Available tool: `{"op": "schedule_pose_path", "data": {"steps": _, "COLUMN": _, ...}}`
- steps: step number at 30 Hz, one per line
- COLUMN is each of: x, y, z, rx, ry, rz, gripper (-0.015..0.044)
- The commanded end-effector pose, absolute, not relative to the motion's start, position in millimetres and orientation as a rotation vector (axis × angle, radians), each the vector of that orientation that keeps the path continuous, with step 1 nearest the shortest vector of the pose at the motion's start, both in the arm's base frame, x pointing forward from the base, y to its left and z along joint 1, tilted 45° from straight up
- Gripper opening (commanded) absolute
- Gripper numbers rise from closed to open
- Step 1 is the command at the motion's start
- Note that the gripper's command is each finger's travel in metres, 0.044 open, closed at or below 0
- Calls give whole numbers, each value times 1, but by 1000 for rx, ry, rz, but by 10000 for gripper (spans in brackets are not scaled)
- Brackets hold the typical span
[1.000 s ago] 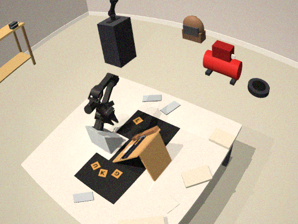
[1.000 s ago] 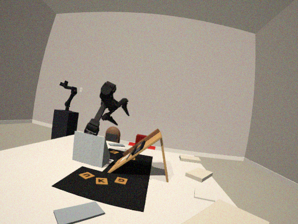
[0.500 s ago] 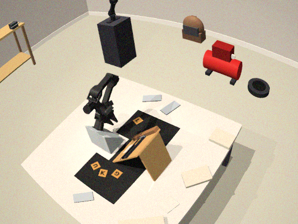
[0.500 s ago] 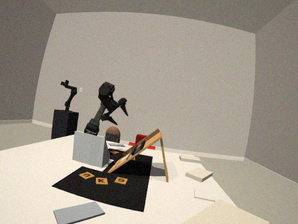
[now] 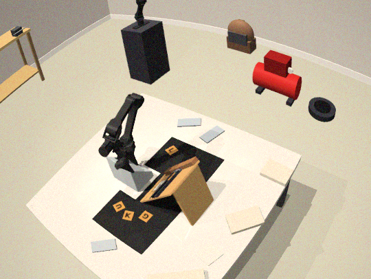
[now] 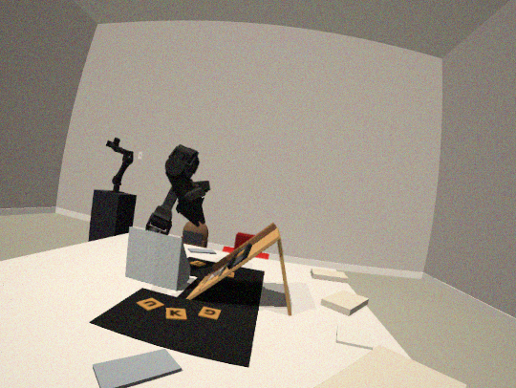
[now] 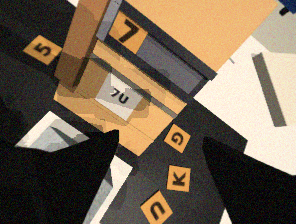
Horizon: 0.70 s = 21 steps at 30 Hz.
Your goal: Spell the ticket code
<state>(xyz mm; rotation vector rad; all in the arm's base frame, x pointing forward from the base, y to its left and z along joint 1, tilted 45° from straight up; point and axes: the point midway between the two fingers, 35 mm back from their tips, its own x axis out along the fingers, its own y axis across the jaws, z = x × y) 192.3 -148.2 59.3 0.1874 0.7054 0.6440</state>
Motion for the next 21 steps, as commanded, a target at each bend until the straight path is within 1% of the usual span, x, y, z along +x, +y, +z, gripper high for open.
{"op": "schedule_pose_path", "data": {"steps": 1, "x": 184, "y": -161, "z": -12, "rx": 845, "ry": 1125, "rz": 369, "gripper": 340}}
{"op": "schedule_pose_path", "data": {"steps": 12, "x": 173, "y": -157, "z": -72, "rx": 1351, "ry": 1434, "rz": -27, "gripper": 340}}
{"op": "schedule_pose_path", "data": {"steps": 21, "x": 156, "y": -146, "z": -119, "rx": 1691, "ry": 1619, "rz": -482, "gripper": 340}}
